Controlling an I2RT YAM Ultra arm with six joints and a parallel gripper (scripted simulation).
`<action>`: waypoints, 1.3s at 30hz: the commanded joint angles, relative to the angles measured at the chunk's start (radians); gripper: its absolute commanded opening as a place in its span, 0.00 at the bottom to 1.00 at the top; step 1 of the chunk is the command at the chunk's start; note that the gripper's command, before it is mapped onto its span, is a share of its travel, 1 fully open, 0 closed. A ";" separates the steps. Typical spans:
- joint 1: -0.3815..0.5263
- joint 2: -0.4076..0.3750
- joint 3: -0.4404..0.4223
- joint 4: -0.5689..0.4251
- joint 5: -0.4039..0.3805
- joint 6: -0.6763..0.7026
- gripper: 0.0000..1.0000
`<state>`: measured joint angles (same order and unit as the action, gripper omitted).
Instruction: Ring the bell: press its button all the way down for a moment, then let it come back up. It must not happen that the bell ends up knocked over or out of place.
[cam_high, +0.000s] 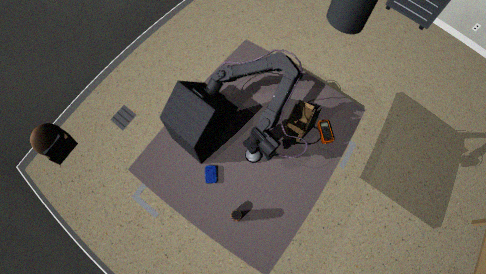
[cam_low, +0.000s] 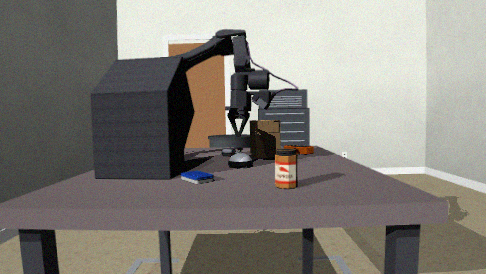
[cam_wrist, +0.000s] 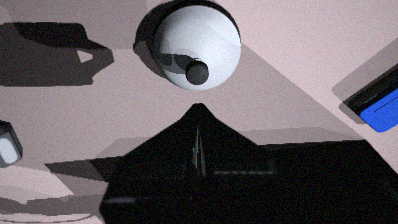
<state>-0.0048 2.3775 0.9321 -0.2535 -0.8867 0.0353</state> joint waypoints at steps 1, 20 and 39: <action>-0.001 0.014 -0.027 0.064 -0.016 0.040 0.00; 0.065 0.065 -0.035 0.201 -0.018 0.141 0.00; 0.064 0.064 -0.037 0.224 -0.018 0.157 0.00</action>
<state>0.0654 2.4371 0.9207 -0.0532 -0.8948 0.1802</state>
